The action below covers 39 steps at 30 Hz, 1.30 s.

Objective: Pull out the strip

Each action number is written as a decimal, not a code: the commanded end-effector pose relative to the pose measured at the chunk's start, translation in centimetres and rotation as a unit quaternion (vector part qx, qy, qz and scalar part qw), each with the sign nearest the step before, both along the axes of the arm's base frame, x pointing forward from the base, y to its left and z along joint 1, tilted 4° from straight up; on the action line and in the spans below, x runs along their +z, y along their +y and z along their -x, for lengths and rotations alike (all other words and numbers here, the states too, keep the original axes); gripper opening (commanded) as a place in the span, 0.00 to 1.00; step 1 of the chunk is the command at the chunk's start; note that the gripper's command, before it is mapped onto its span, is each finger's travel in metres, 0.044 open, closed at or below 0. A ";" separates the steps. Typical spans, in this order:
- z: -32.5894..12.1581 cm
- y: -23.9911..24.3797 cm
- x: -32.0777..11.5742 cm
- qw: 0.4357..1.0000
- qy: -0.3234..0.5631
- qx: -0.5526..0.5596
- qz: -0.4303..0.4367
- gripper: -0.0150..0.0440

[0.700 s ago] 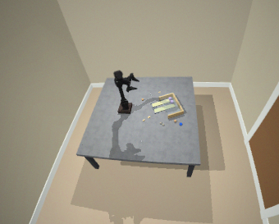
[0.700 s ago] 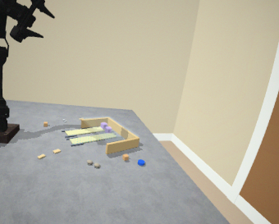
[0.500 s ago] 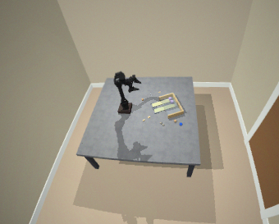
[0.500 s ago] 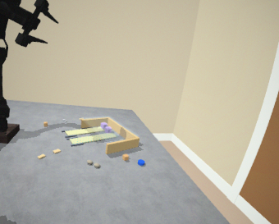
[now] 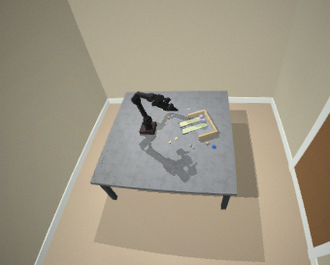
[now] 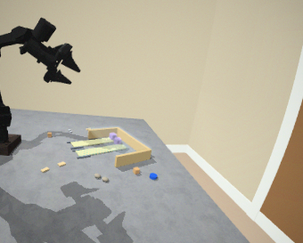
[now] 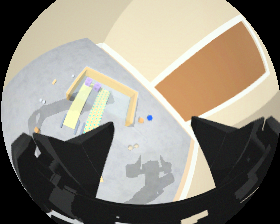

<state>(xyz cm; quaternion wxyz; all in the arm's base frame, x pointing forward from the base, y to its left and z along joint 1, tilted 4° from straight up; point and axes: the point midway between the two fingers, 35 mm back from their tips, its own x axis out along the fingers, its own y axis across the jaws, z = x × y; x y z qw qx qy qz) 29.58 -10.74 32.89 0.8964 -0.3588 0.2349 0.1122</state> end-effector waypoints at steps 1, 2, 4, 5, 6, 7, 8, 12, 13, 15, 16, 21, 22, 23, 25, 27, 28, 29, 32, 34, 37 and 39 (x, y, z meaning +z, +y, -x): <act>-1.6 3.8 -5.7 0.986 0.024 -0.081 -0.143 0.93; -1.8 4.4 -6.6 0.982 0.027 -0.093 -0.164 0.93; -2.0 5.6 -8.2 0.971 0.033 -0.118 -0.205 0.93; -2.0 6.2 -9.1 0.965 0.035 -0.130 -0.225 0.93; -2.0 6.8 -9.9 0.958 0.038 -0.142 -0.245 0.93; -2.0 7.4 -10.7 0.951 0.040 -0.154 -0.264 0.93; -2.0 8.0 -11.6 0.943 0.042 -0.166 -0.284 0.93; -1.6 9.7 -14.0 0.917 0.046 -0.202 -0.341 0.93; -1.6 9.8 -14.1 0.916 0.047 -0.204 -0.343 0.93; -1.6 9.8 -14.1 0.916 0.047 -0.204 -0.343 0.93; -1.6 9.8 -14.1 0.916 0.047 -0.204 -0.343 0.93; -1.6 9.8 -14.1 0.916 0.047 -0.204 -0.343 0.93; -1.6 9.8 -14.1 0.916 0.047 -0.204 -0.343 0.93; -1.6 9.8 -14.1 0.916 0.047 -0.204 -0.343 0.93; -1.6 9.8 -14.1 0.916 0.047 -0.204 -0.343 0.93; -1.9 10.0 -14.4 0.917 0.063 -0.204 -0.338 0.84; -2.3 10.3 -14.8 0.918 0.084 -0.205 -0.330 0.80; -2.7 10.7 -15.3 0.918 0.110 -0.205 -0.321 0.75; -3.7 11.9 -16.9 0.917 0.187 -0.203 -0.290 0.62; -4.3 12.7 -18.0 0.913 0.237 -0.200 -0.267 0.53; -5.0 14.0 -19.7 0.902 0.311 -0.193 -0.230 0.40; -5.2 14.9 -20.9 0.892 0.359 -0.186 -0.203 0.31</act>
